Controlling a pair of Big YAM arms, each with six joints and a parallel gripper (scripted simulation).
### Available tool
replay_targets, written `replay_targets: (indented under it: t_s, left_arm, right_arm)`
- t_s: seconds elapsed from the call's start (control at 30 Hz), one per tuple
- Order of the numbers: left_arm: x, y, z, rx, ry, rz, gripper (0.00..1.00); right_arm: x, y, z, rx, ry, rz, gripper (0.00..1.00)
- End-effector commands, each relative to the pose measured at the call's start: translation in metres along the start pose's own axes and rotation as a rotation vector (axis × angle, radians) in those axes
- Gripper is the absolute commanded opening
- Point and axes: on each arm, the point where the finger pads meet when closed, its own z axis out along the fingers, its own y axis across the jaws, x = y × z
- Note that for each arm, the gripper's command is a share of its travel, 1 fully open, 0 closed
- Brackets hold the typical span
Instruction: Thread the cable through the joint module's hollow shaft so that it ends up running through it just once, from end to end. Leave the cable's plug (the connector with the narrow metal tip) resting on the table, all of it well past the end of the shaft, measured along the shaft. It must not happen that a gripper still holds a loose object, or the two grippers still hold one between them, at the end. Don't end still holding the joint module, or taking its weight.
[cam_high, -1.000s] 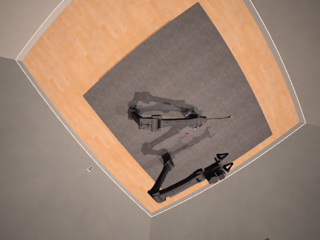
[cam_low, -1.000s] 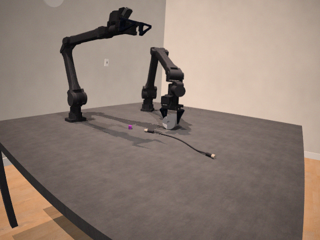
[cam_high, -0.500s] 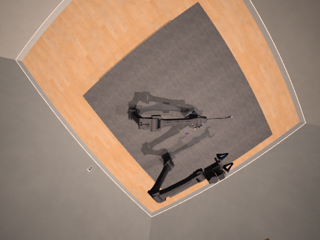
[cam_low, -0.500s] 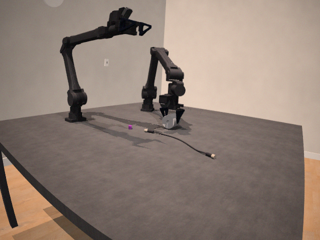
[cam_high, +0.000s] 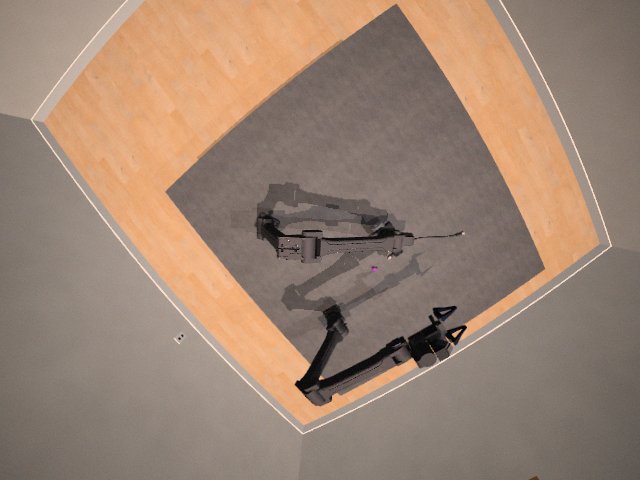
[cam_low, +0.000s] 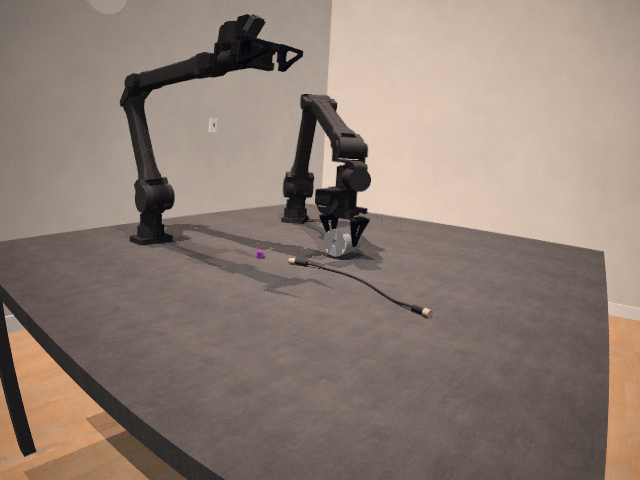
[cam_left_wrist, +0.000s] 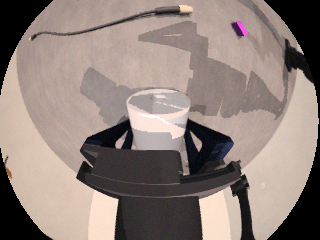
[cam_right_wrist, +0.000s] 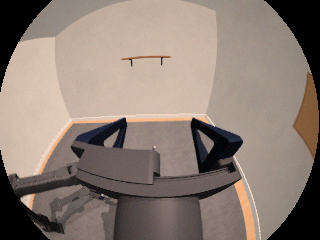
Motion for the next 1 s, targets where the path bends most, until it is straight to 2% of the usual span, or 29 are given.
replay_targets:
  t_s: [0.0,0.97]
  left_arm:
    - [-0.0203,0.0272,-0.0769,-0.116,-0.102,0.010,0.70]
    - [-0.0165,0.0306,-0.0766,-0.120,-0.100,0.004,0.70]
  right_arm:
    - [-0.0261,-0.0022,-0.0033,0.002,-0.041,0.013,1.00]
    - [-0.0261,-0.0022,-0.0033,0.002,-0.041,0.013,1.00]
